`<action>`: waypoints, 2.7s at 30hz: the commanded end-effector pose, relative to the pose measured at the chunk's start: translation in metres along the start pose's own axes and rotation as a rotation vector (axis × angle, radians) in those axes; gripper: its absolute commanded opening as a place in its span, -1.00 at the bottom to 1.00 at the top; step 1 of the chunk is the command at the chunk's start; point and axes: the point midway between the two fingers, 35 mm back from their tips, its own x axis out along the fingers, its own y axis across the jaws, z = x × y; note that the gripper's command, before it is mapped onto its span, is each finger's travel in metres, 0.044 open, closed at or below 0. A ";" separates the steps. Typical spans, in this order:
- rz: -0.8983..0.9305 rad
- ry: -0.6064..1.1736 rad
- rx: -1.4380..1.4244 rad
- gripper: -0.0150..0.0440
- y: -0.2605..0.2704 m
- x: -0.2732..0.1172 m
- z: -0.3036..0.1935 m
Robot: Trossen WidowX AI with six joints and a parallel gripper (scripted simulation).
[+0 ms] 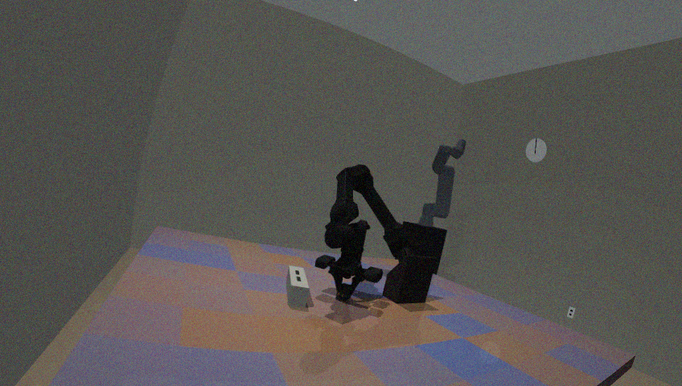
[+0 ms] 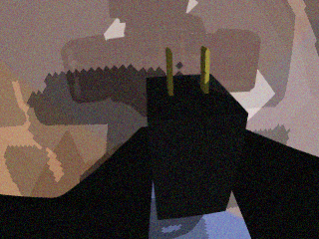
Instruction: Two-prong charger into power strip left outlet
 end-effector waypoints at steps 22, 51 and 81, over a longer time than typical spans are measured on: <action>0.007 -0.011 0.127 -0.49 0.003 -0.047 -0.001; 0.044 -0.017 0.629 -0.49 0.004 -0.027 0.026; 0.071 -0.013 0.987 -0.49 -0.004 -0.011 0.049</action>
